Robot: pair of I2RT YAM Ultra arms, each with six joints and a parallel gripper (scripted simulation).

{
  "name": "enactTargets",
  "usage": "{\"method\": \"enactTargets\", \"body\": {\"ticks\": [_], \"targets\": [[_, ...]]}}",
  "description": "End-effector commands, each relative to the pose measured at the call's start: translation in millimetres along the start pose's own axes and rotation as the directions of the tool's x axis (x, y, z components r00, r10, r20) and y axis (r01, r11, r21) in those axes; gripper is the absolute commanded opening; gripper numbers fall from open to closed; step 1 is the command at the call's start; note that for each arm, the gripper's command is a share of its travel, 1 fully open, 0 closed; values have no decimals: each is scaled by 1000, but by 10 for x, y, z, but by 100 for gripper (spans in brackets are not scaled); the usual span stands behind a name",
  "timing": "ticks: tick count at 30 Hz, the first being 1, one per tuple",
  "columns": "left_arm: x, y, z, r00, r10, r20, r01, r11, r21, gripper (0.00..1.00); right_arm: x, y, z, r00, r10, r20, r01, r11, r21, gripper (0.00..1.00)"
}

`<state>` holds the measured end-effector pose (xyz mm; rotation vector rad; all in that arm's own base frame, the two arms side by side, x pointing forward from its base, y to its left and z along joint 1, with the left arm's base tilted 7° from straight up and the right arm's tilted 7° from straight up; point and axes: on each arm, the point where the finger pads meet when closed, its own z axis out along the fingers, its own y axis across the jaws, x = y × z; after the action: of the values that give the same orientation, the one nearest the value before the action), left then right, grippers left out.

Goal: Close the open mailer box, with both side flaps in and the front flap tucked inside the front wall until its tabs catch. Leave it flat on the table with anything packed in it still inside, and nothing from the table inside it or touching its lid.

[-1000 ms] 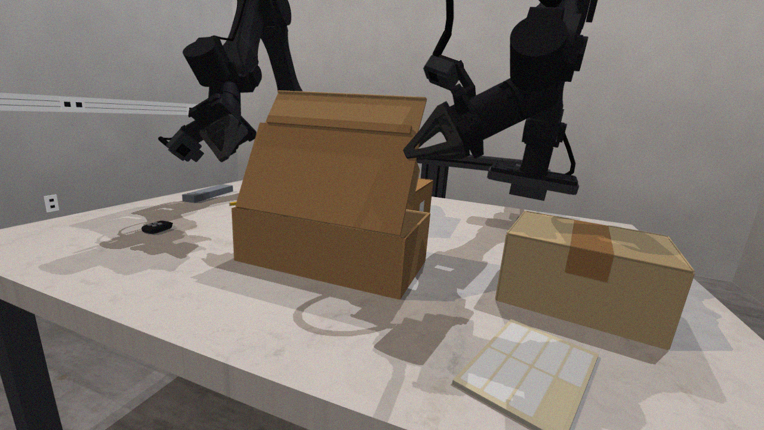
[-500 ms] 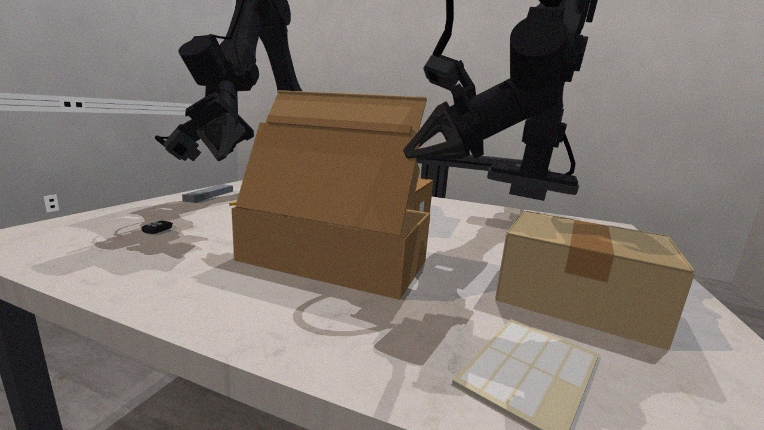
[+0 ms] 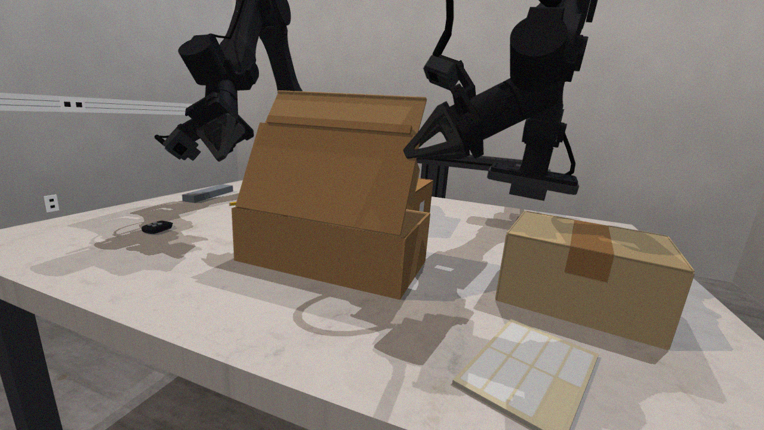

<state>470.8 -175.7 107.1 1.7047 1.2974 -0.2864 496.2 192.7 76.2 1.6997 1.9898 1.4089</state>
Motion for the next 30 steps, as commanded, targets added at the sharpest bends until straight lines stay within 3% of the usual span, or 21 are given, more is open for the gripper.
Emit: {"method": "enactTargets", "body": {"ticks": [1,6,9,10,11,12,13,15,16,17,19,20,21,23,24,26,27,28,30], "targets": [[-8,-72,62,999,-34,16,33,999,28,1,289,413,-158,996,-87,5,88,995,-47,1],[-8,-72,62,999,-34,16,33,999,28,1,418,518,-243,987,-153,56,153,988,7,1],[-8,-72,62,999,-34,16,33,999,28,1,519,532,-360,967,-229,112,217,970,113,1],[-8,-72,62,999,-34,16,33,999,28,1,-48,-180,-51,979,-123,161,76,960,268,1],[-8,-72,62,999,-34,16,33,999,28,1,427,405,-95,982,-173,75,166,982,93,1],[-8,-72,62,999,-34,16,33,999,28,1,436,413,-97,980,-181,80,173,980,98,1],[-8,-72,62,999,-34,16,33,999,28,1,762,837,-413,970,-233,67,233,972,3,1],[-8,-72,62,999,-34,16,33,999,28,1,851,882,-531,956,-279,94,276,960,42,1],[-8,-72,62,999,-34,16,33,999,28,1,445,318,-177,965,-230,123,203,959,199,1],[-8,-72,62,999,-34,16,33,999,28,1,790,805,-471,961,-262,94,257,965,62,1],[-8,-72,62,999,-34,16,33,999,28,1,989,980,-619,946,-308,96,306,951,39,1],[-8,-72,62,999,-34,16,33,999,28,1,678,202,-123,932,-348,106,308,910,277,1],[-8,-72,62,999,-34,16,33,999,28,1,641,134,-11,884,-451,121,397,862,315,1],[-8,-72,62,999,-34,16,33,999,28,1,641,134,-11,884,-451,121,397,862,315,1],[-8,-72,62,999,-34,16,33,999,28,1,799,610,-128,825,-540,166,502,836,221,1],[-8,-72,62,999,-34,16,33,999,28,1,831,597,-62,725,-663,185,603,742,293,1],[-8,-72,62,999,-34,16,33,999,28,1,625,877,-307,819,-523,236,485,851,204,1],[-8,-72,62,999,-34,16,33,999,28,1,965,688,-86,838,-526,146,499,847,185,1],[-8,-72,62,999,-34,16,33,999,28,1,981,519,32,802,-582,135,542,803,246,1]]}}
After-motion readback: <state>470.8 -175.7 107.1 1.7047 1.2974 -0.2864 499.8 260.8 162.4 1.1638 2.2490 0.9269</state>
